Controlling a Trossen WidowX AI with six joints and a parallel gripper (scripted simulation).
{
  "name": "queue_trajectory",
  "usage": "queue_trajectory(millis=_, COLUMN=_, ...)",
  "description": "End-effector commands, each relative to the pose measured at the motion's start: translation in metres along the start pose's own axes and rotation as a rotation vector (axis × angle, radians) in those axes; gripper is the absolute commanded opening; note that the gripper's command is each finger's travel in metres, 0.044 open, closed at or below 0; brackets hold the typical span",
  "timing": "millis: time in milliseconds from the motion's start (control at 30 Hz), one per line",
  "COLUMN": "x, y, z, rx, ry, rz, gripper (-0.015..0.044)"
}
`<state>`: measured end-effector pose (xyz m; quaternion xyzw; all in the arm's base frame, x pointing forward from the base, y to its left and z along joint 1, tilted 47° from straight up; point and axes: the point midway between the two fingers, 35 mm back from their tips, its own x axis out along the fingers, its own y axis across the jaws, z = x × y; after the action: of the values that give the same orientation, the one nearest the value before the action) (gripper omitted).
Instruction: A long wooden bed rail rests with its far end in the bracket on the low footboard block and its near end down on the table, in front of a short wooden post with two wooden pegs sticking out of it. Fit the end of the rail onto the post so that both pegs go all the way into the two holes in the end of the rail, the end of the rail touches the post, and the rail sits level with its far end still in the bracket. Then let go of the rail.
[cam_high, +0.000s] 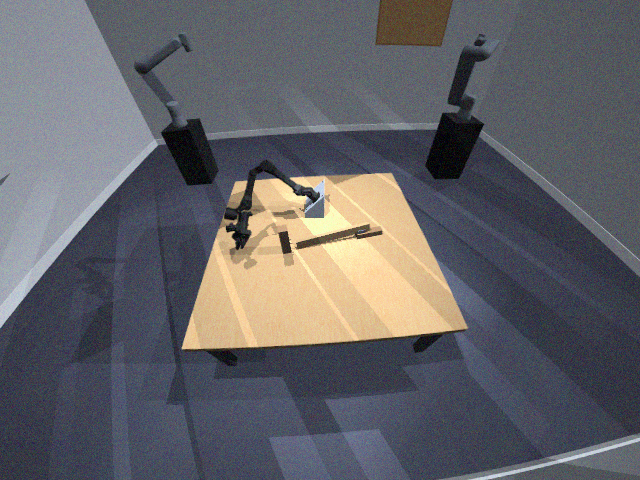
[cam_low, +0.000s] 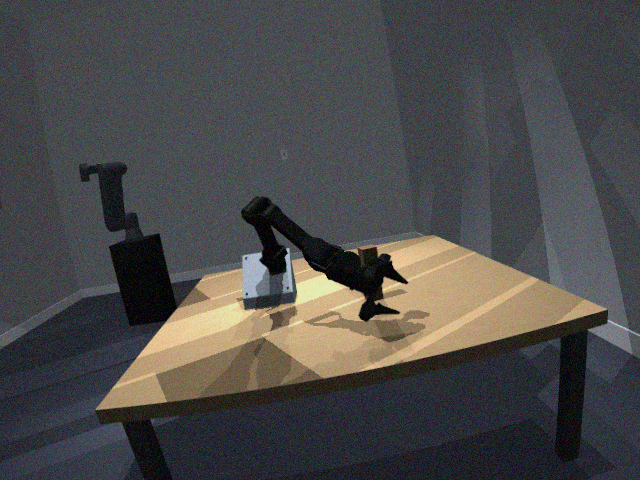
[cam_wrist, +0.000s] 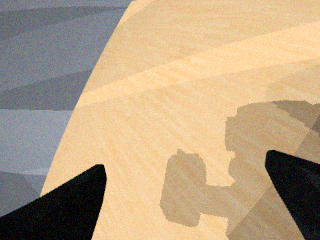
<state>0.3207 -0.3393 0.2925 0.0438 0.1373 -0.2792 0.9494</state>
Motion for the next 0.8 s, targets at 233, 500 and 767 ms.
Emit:
queue_trajectory(millis=233, x=0.032, y=0.105, z=-0.054, rx=-0.194, ry=0.176, rz=0.132, gripper=0.0440)
queue_trajectory(millis=500, x=0.034, y=0.171, z=-0.088, rx=-0.366, ry=0.266, rz=0.231, gripper=0.0440)
queue_trajectory(millis=767, x=0.028, y=0.224, z=-0.118, rx=-0.578, ry=0.353, rz=0.282, gripper=0.0440)
